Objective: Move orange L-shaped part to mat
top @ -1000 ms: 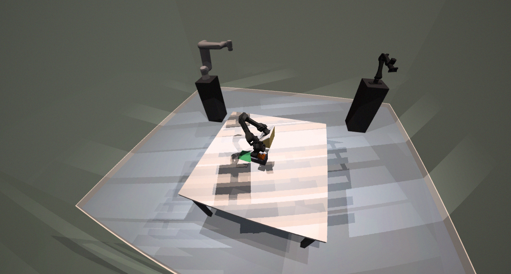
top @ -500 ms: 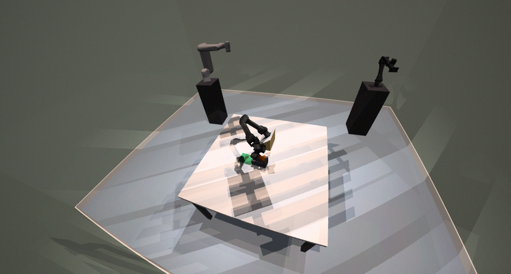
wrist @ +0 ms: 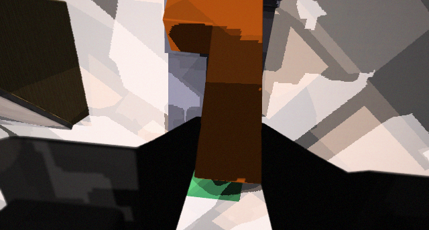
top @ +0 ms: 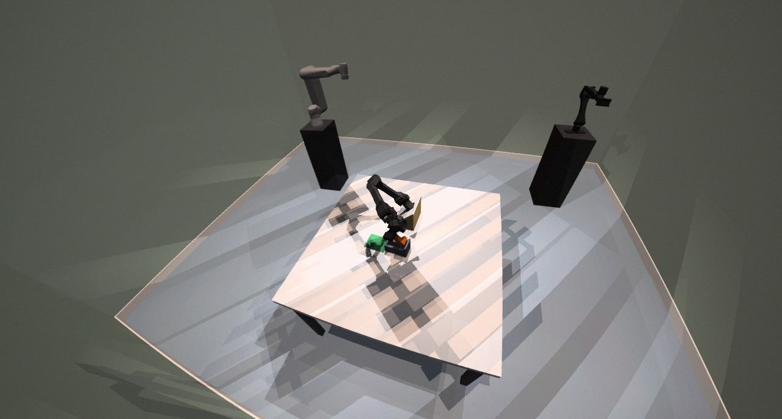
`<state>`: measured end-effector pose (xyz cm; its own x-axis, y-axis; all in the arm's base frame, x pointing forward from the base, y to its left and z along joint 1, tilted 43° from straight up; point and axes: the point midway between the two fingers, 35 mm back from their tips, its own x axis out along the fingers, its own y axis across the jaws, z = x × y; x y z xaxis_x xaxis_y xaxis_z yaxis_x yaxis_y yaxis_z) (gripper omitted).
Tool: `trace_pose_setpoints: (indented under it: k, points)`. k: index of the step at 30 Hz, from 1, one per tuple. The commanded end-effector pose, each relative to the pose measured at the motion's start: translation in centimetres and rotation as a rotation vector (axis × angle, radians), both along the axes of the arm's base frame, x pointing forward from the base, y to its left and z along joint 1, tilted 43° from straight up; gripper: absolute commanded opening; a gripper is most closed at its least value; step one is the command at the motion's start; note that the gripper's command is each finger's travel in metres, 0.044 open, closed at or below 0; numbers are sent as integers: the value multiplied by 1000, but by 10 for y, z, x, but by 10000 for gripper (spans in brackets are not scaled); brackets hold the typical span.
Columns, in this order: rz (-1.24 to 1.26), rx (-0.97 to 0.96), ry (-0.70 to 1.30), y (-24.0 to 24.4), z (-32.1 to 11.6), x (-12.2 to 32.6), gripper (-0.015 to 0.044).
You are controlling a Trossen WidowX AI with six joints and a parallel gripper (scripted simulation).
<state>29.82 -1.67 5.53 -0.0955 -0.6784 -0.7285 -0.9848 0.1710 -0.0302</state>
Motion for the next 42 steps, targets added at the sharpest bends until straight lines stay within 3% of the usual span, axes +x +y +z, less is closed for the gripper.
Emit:
trace_pose_setpoints:
  k: [1, 34, 42]
  points:
    - [-1, 5, -10, 3, 4, 2, 0]
    - [-1, -3, -8, -114, 111, -36, 0]
    - [-1, -3, -8, -118, 111, -37, 0]
